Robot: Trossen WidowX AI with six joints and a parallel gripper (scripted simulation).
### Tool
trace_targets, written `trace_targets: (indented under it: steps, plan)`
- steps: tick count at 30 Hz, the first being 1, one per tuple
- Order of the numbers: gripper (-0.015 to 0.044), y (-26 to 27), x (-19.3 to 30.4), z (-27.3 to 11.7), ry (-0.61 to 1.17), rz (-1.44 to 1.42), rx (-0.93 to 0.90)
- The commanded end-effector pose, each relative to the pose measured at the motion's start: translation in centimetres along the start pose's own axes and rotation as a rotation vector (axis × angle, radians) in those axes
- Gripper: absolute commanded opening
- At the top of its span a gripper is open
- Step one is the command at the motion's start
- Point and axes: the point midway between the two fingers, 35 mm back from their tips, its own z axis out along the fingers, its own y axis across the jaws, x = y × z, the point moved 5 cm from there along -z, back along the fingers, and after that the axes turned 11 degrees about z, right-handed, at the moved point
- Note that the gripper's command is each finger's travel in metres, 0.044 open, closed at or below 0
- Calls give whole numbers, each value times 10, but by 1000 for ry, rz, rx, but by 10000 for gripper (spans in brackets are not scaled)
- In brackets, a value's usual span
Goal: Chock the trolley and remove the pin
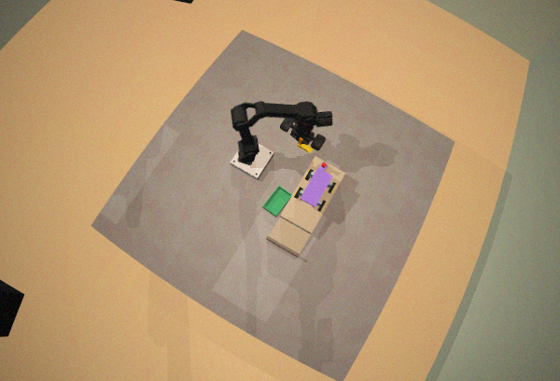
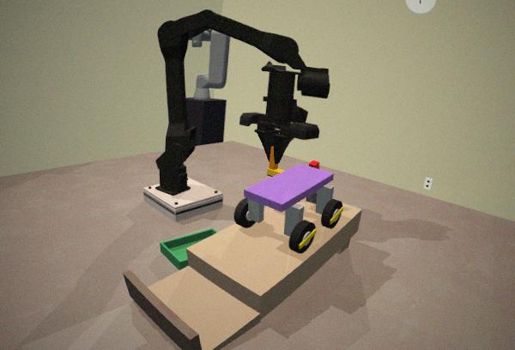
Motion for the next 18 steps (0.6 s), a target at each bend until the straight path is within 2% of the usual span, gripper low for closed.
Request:
trace_targets:
  steps: [1, 11, 18]
  plan:
    - [0, 0, 0, -14, -2, -3, 0]
    - [0, 0, -1, -48, -2, -3, 0]
    - [0, 0, -1, -51, -2, 3, 0]
